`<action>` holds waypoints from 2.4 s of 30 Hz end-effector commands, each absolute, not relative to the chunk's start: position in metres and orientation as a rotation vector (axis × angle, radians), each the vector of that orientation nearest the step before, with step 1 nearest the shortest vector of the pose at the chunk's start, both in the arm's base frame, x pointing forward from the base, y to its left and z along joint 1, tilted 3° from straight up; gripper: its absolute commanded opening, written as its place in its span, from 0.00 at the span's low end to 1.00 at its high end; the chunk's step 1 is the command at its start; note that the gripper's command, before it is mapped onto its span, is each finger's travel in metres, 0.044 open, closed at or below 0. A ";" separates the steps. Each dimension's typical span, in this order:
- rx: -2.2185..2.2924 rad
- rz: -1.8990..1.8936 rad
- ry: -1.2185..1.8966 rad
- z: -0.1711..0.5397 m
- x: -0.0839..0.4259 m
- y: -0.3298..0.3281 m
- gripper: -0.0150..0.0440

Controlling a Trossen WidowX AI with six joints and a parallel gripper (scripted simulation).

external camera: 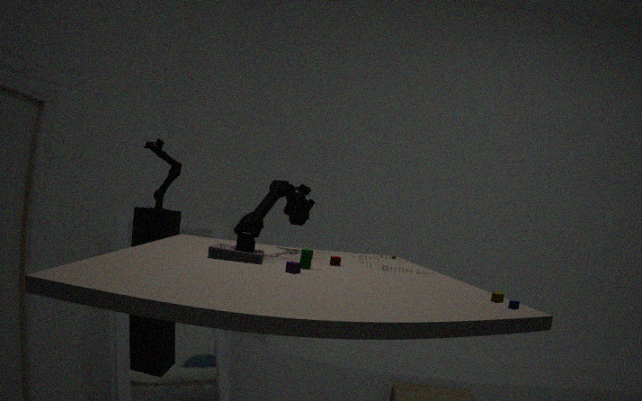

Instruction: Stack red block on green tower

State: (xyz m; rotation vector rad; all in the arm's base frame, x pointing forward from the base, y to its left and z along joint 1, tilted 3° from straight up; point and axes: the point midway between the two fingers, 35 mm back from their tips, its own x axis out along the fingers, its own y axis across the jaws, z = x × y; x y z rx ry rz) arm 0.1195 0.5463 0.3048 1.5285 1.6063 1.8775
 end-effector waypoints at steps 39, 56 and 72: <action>0.684 0.456 1.047 0.156 0.429 0.356 1.00; 0.004 0.177 1.416 0.128 0.375 0.164 1.00; -0.087 0.170 1.494 0.103 0.362 0.143 1.00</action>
